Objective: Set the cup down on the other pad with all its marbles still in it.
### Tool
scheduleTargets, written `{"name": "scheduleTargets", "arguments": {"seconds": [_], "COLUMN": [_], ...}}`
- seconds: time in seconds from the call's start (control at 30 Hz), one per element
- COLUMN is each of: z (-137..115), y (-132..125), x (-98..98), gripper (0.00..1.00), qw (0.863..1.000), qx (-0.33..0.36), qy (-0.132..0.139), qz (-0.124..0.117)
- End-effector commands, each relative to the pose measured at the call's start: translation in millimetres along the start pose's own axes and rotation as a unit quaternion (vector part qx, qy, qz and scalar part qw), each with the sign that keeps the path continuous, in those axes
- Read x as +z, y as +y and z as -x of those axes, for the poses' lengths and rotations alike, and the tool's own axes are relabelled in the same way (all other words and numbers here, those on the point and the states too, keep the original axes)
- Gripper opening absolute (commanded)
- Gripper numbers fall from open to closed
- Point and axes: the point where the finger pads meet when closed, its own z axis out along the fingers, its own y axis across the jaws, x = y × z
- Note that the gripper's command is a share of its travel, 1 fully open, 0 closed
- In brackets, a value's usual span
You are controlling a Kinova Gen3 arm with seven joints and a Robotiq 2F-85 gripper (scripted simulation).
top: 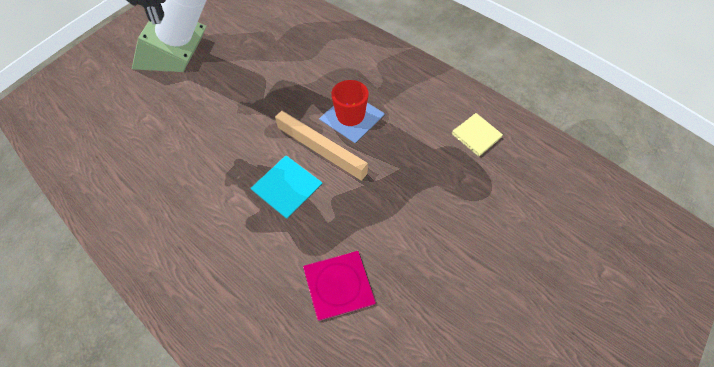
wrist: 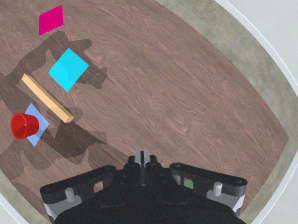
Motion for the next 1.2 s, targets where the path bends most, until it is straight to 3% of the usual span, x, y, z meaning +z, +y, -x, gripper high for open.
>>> {"name": "scheduleTargets", "arguments": {"seconds": [0.0,1.17], "z": [-6,-10], "y": [-7,-14], "x": [-2.2,-2.6], "gripper": [0.00,0.00], "qw": [1.000,0.999], "qx": [-0.021,-0.053], "qy": [0.004,0.004], "qz": [0.000,0.006]}}
